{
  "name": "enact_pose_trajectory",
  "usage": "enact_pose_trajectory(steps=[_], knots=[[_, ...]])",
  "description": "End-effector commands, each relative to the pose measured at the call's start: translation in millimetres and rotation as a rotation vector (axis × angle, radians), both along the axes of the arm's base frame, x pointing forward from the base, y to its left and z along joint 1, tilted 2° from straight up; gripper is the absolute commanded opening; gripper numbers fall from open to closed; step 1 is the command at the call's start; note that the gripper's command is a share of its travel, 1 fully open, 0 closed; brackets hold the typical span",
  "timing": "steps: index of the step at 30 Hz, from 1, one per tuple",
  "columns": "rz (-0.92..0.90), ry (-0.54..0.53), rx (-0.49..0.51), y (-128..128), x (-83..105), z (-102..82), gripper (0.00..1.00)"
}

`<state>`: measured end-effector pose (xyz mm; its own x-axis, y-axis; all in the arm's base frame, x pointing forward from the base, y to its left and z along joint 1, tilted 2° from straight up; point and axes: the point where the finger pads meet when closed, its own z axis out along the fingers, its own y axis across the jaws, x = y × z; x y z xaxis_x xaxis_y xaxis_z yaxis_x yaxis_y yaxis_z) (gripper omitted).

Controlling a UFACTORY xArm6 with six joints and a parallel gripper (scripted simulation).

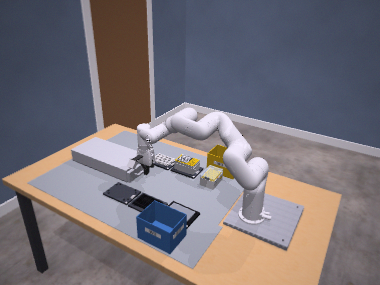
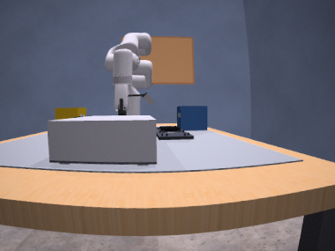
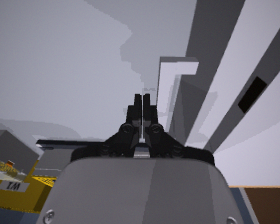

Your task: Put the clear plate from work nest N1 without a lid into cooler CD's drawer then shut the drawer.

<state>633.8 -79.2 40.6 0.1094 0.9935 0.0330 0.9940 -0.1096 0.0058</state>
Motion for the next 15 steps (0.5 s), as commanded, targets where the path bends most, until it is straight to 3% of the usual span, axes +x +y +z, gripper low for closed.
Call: enact_pose_trajectory(steps=[1,15], knots=[[-0.001,-0.022,-0.003,0.1,-2.6,2.8,0.0],[-0.001,-0.022,-0.003,2.3,-22.5,2.3,0.0]])
